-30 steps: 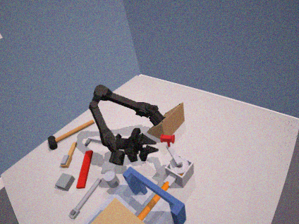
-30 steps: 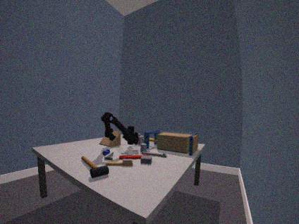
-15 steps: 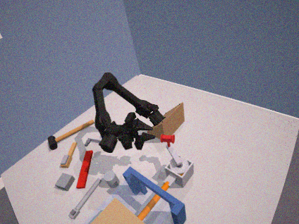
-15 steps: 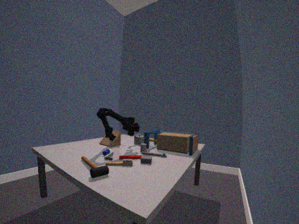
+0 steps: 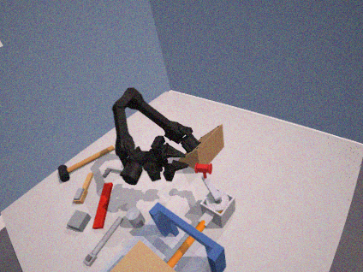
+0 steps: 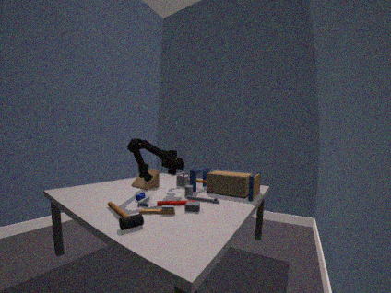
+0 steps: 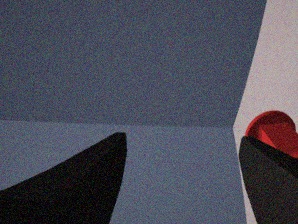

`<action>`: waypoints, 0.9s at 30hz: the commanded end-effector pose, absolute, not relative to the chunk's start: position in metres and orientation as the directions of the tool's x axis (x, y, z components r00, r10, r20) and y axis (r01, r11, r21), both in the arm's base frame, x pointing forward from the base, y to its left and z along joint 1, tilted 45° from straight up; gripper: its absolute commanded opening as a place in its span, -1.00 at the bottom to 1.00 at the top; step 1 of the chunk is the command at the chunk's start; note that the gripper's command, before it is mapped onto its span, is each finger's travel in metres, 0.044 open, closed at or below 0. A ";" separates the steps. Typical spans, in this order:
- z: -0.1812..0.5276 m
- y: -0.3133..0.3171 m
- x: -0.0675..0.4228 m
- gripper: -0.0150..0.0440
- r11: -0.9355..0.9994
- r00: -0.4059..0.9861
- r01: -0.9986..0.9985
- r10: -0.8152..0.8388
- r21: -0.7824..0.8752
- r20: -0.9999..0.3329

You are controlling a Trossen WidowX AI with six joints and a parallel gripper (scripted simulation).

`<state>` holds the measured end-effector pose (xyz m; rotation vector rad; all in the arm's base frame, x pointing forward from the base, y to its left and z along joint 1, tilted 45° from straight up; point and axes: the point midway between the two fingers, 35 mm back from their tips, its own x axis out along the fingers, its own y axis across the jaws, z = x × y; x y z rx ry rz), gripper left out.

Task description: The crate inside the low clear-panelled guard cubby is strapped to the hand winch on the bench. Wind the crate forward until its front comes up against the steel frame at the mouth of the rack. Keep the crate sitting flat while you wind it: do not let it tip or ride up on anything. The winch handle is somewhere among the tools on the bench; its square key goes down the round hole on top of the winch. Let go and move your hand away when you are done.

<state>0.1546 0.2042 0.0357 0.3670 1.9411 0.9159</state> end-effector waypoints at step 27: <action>-0.012 0.298 0.103 1.00 0.209 0.123 -0.914 -0.672 -0.347 -0.731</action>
